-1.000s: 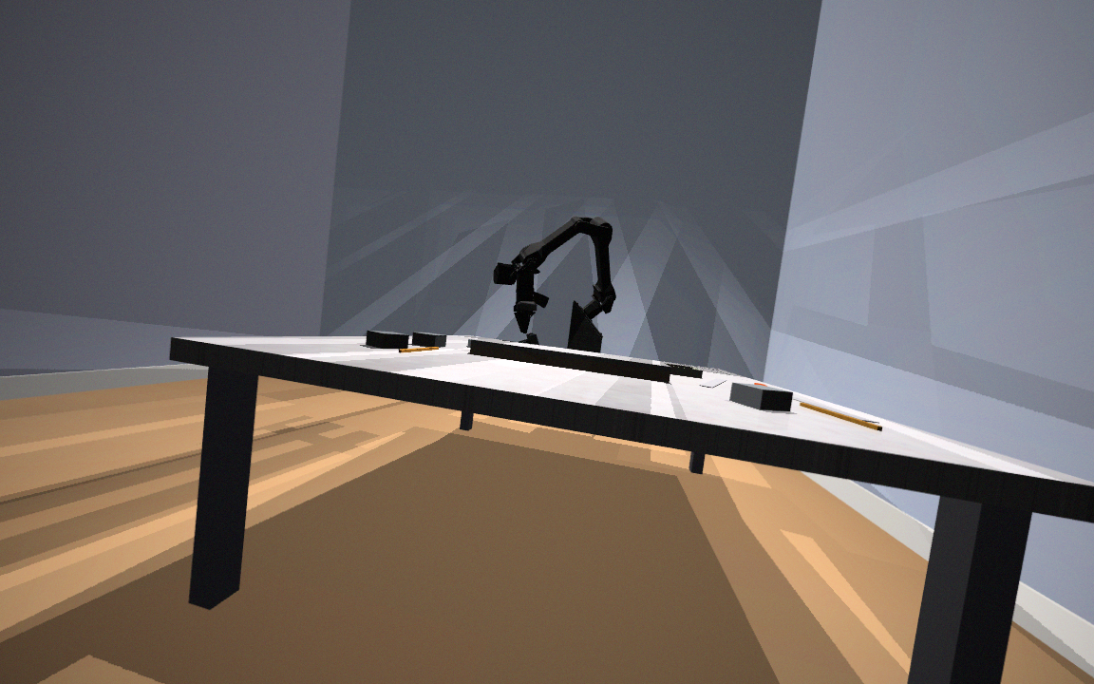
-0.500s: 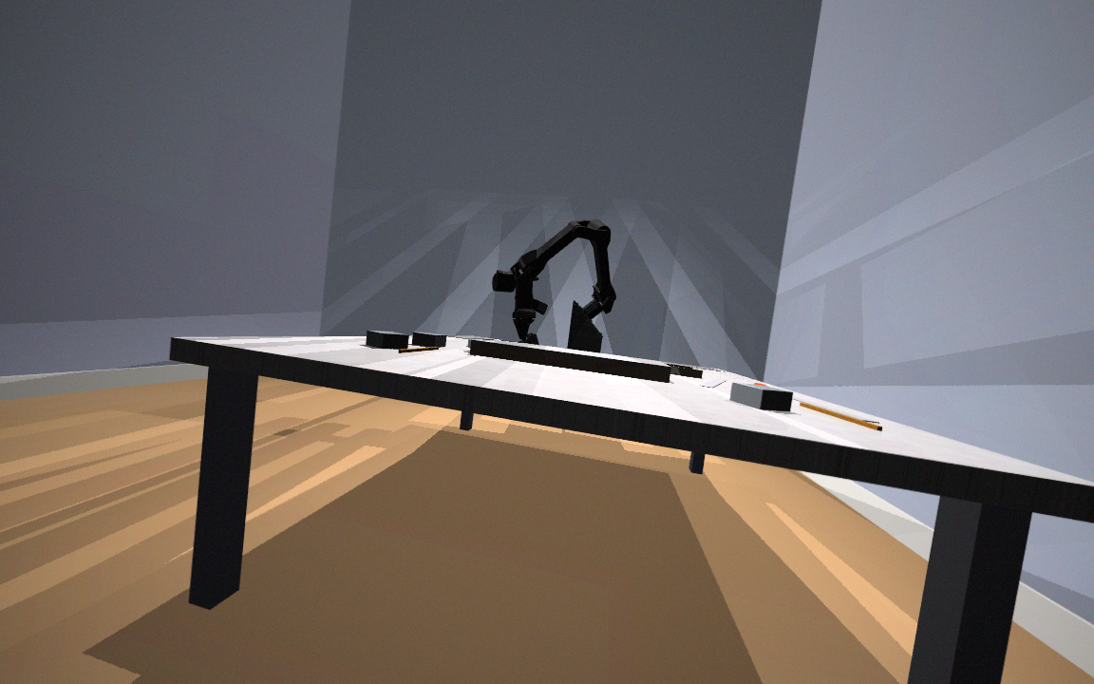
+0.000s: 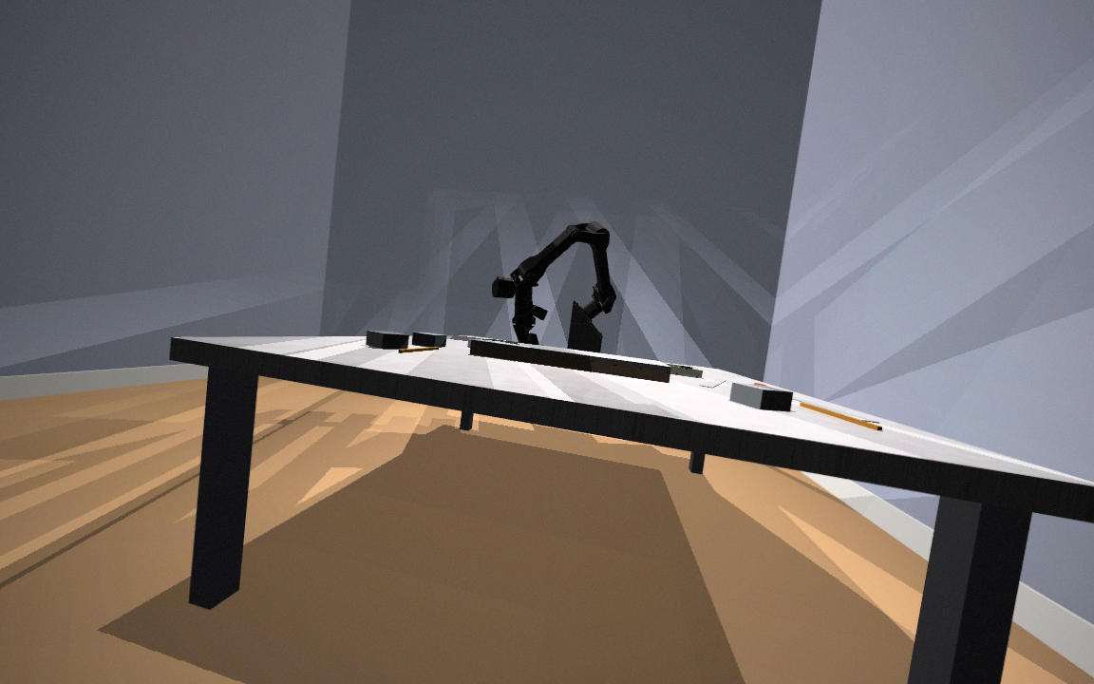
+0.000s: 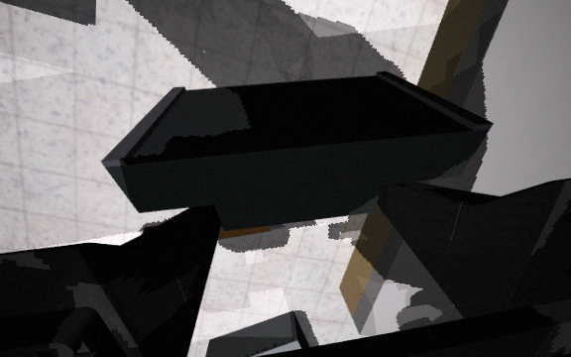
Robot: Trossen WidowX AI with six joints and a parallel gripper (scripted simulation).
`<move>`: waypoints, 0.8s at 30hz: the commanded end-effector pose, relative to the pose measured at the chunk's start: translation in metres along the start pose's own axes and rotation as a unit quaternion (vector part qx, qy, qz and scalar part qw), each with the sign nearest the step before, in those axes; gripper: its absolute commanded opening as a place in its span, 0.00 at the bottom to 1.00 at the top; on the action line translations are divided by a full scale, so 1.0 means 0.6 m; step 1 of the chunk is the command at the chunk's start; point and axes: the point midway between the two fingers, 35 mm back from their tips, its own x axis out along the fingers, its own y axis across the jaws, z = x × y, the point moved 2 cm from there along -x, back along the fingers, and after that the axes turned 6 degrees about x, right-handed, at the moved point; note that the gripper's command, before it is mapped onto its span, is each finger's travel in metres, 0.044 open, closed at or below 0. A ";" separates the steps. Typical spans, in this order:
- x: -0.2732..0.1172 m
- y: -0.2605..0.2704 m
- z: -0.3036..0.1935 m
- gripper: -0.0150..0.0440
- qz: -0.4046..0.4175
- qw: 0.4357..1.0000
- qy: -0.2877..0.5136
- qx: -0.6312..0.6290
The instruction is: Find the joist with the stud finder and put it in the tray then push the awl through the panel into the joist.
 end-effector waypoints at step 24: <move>-0.044 0.000 0.003 0.25 -0.001 1.000 -0.001 0.005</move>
